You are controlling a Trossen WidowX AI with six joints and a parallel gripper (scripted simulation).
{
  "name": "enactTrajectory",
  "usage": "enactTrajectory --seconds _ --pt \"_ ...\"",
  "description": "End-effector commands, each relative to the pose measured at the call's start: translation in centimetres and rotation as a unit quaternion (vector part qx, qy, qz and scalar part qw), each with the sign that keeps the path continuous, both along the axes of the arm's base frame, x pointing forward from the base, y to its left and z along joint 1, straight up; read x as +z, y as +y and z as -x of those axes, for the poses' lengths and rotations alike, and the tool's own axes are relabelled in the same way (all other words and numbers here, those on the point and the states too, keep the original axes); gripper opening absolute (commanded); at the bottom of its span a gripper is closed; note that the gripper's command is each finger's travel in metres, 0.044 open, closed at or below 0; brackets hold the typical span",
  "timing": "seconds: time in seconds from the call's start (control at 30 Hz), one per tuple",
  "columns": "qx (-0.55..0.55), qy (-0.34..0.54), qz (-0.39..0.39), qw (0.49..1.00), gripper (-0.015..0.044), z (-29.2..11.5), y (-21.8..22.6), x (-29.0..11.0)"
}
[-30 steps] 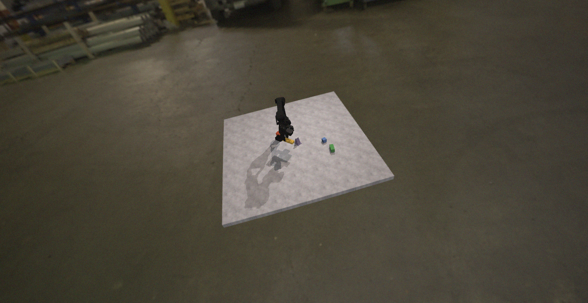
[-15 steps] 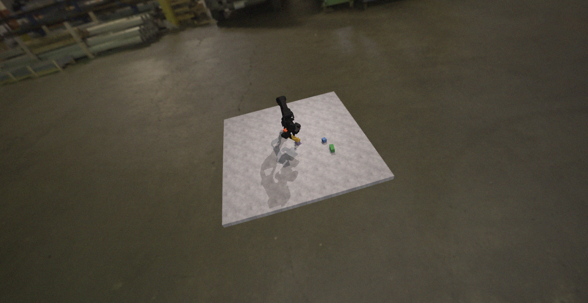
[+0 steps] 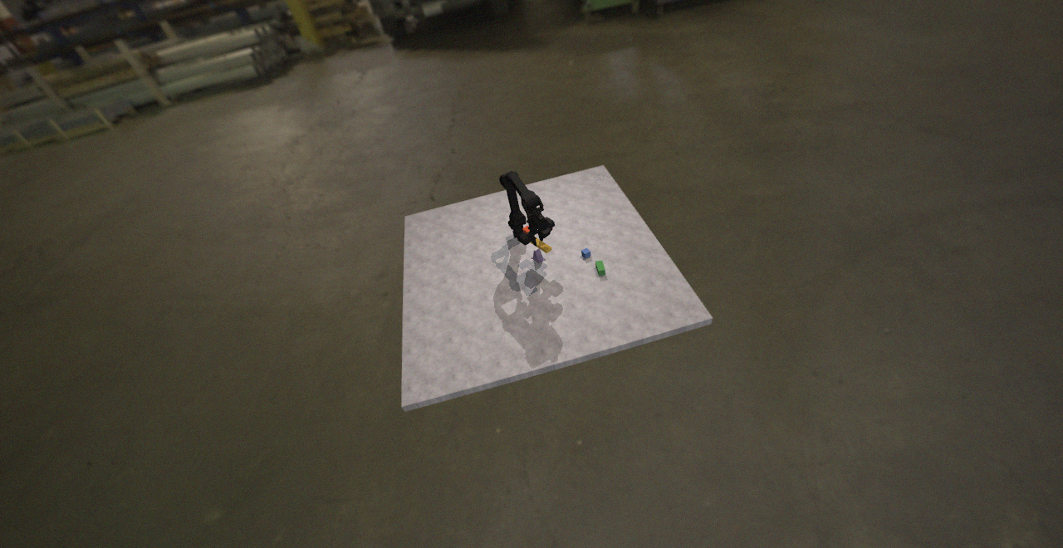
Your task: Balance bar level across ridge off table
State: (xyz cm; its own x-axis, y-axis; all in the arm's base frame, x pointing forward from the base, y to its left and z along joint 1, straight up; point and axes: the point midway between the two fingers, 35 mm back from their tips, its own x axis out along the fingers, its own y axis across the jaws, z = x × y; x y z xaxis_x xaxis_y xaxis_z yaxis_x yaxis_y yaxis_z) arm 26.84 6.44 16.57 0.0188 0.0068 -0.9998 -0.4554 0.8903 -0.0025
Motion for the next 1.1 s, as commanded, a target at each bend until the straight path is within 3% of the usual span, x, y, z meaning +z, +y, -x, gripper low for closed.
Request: enactTrajectory --seconds 0.0,1.07 --pt "-0.010 -0.005 -0.001 1.000 0.0000 0.1 0.2 0.1" --pt "-0.012 -0.005 -0.001 1.000 0.0000 0.0 0.3 -4.1"
